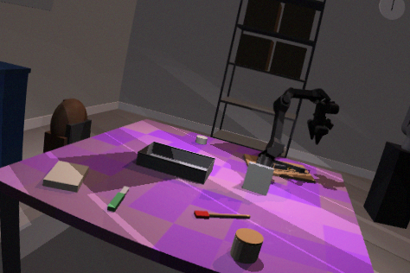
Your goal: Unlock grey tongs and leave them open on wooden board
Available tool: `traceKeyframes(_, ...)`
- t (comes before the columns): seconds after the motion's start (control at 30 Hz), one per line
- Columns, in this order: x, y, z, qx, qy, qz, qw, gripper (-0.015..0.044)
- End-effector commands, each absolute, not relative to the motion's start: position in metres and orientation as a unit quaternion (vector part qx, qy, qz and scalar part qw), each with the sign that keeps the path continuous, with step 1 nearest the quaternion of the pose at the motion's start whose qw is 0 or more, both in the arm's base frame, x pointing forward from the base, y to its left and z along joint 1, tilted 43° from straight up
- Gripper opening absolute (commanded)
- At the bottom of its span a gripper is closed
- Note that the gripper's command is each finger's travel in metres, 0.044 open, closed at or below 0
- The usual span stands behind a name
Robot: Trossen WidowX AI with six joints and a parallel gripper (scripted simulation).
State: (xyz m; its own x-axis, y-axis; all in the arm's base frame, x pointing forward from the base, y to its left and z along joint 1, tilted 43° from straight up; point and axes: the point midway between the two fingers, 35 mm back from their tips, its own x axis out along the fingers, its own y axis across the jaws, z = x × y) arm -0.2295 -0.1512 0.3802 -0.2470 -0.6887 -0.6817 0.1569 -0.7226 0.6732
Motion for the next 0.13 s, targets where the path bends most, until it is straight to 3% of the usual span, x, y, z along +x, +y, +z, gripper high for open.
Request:
traceKeyframes(0.0, -0.2286, -0.1516, 0.3807, 0.545, -0.243, -0.750, 0.285, 0.0440)
traceKeyframes(0.1, -0.2286, -0.1516, 0.3807, 0.545, -0.243, -0.750, 0.285, 0.0440)
